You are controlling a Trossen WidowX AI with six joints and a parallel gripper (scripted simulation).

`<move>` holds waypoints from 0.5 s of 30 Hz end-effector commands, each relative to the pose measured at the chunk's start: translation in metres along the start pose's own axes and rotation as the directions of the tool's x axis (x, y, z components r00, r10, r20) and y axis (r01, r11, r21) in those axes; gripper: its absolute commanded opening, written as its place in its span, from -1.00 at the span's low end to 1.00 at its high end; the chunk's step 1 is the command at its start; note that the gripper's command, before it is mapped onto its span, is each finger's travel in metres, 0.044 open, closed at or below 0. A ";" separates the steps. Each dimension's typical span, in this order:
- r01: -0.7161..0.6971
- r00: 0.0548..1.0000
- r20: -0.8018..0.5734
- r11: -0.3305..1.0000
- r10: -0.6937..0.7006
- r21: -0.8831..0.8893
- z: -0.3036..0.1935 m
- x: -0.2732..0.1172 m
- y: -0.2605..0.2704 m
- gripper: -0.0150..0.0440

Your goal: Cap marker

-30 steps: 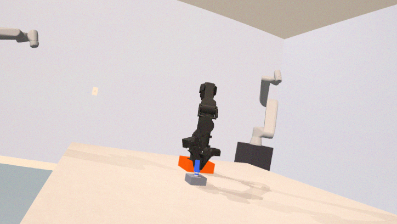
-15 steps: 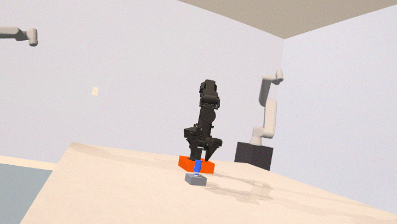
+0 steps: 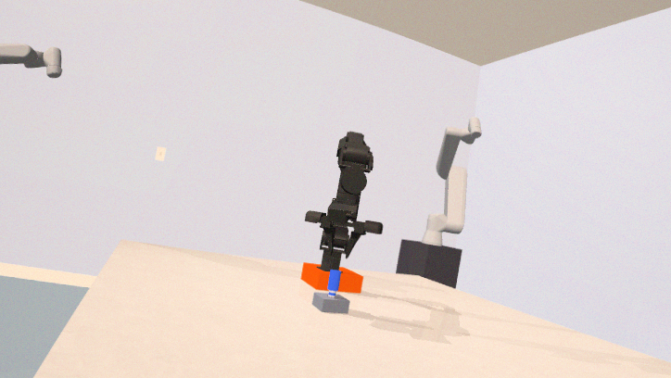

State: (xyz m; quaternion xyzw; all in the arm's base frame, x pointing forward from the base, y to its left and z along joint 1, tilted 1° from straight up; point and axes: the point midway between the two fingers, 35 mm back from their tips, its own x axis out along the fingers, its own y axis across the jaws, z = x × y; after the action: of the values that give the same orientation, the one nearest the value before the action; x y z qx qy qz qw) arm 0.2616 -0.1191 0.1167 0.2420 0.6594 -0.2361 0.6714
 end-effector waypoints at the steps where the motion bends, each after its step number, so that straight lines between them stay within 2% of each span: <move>1: 0.001 1.000 0.003 0.893 0.000 -0.449 -0.001 0.004 -0.001 -0.16; 3: 0.002 1.000 0.003 0.826 0.000 -0.563 -0.001 0.004 -0.001 -0.33; 5: 0.002 1.000 0.003 0.817 0.000 -0.577 -0.001 0.005 -0.001 -0.49; 15: 0.002 1.000 0.003 0.817 0.000 -0.577 -0.001 0.006 -0.001 -0.49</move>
State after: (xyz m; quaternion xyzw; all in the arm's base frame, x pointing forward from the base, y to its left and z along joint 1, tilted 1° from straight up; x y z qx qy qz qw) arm 0.2604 -0.1190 0.1116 0.0308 0.6997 -0.0291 0.7132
